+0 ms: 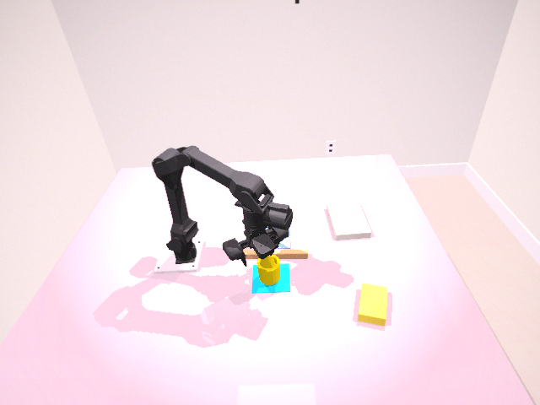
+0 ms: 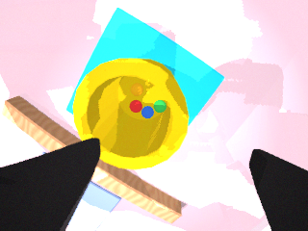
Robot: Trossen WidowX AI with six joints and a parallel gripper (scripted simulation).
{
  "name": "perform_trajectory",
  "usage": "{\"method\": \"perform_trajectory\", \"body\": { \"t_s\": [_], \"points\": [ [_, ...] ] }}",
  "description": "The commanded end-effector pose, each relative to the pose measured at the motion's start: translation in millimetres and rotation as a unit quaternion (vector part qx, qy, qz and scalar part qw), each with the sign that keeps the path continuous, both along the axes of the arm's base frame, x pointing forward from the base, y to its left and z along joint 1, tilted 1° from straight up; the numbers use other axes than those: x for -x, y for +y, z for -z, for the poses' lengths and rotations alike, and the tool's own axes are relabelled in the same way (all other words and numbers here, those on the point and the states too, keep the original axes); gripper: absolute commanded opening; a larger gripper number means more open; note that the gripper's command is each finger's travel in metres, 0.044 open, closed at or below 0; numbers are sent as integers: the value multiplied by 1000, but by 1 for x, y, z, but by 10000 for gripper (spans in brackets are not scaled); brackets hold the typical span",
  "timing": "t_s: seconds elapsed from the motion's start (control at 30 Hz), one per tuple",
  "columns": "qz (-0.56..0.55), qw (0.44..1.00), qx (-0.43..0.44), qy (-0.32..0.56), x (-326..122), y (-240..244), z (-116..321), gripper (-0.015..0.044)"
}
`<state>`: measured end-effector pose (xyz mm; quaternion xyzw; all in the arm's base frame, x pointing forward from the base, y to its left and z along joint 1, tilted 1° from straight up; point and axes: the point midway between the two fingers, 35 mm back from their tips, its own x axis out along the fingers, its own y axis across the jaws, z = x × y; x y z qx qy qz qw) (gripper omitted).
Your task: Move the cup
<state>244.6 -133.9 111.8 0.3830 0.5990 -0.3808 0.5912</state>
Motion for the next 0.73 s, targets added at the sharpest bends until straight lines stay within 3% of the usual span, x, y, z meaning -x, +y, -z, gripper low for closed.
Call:
{"method": "perform_trajectory", "body": {
  "t_s": [0.0,0.7],
  "points": [
    [0,1000,2,-3,-2,-1,-10,440],
    [1,1000,6,-7,0,2,-63,440]
  ]
}}
